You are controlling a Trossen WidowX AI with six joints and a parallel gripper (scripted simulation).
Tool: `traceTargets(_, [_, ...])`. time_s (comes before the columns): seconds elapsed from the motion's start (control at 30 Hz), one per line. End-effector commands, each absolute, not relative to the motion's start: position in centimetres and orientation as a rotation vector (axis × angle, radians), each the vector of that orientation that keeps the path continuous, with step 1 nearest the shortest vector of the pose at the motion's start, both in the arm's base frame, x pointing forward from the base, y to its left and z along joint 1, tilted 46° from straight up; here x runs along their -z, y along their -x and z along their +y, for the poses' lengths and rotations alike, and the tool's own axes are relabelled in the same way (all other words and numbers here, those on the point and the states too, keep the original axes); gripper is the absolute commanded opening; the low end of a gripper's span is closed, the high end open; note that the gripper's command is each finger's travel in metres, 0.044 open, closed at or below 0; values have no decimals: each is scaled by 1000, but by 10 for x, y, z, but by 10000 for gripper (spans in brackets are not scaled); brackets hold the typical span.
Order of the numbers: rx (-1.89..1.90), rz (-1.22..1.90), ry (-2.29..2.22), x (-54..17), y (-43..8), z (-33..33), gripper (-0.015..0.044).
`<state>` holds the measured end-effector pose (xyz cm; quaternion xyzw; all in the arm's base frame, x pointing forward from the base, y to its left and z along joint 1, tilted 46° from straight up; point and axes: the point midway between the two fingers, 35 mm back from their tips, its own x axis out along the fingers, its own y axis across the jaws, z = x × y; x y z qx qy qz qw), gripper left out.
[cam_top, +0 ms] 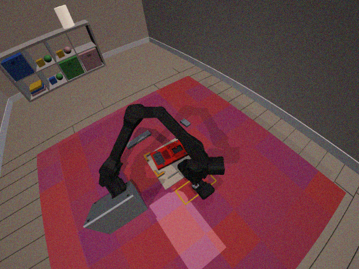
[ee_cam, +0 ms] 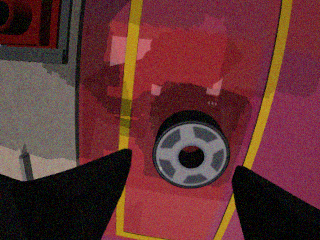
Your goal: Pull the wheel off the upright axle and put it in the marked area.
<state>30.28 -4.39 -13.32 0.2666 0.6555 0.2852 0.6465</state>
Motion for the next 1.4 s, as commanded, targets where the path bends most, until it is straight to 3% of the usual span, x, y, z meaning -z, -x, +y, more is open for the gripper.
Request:
traceTargets(0.0, [-632, 1470, -597, 110, -307, -72, 300])
traceTargets(0.2, [-630, 1467, -599, 99, -306, -82, 300])
traceTargets(0.4, [-623, 1469, -602, 73, -265, -89, 440])
traceTargets(0.6, [-628, 1474, -601, 44, -222, -92, 440])
traceTargets(1.37, [-628, 1474, -601, 44, -222, -92, 440])
